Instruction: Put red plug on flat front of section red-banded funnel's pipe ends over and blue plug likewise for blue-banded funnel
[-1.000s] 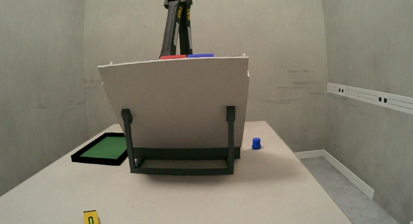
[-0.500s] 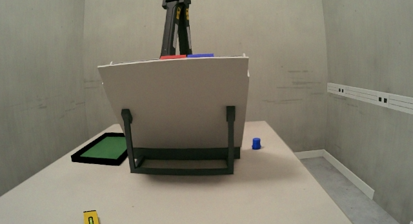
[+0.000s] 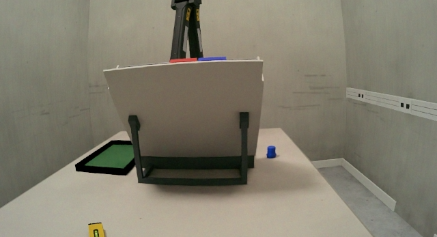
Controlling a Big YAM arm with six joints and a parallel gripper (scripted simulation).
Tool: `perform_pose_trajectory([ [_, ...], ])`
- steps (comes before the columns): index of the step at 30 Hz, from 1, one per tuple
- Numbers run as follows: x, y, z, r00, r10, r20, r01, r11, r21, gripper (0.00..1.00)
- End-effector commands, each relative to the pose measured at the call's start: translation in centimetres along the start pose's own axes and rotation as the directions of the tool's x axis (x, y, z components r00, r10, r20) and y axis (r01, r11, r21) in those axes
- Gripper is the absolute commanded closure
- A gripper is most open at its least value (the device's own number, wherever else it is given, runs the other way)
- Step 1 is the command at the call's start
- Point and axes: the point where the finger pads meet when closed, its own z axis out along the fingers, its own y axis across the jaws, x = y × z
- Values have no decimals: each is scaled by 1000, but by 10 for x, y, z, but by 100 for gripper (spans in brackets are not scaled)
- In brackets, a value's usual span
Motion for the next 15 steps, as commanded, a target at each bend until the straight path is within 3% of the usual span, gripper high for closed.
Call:
perform_pose_trajectory([
  [1,2,-2,5,1000,0,0,0,1000,-1,100],
  [12,3,-2,6,1000,0,10,0,1000,2,100],
  [13,-3,-1,0,1000,0,21,0,1000,6,41],
  [15,-3,-1,0,1000,0,21,0,1000,6,41],
])
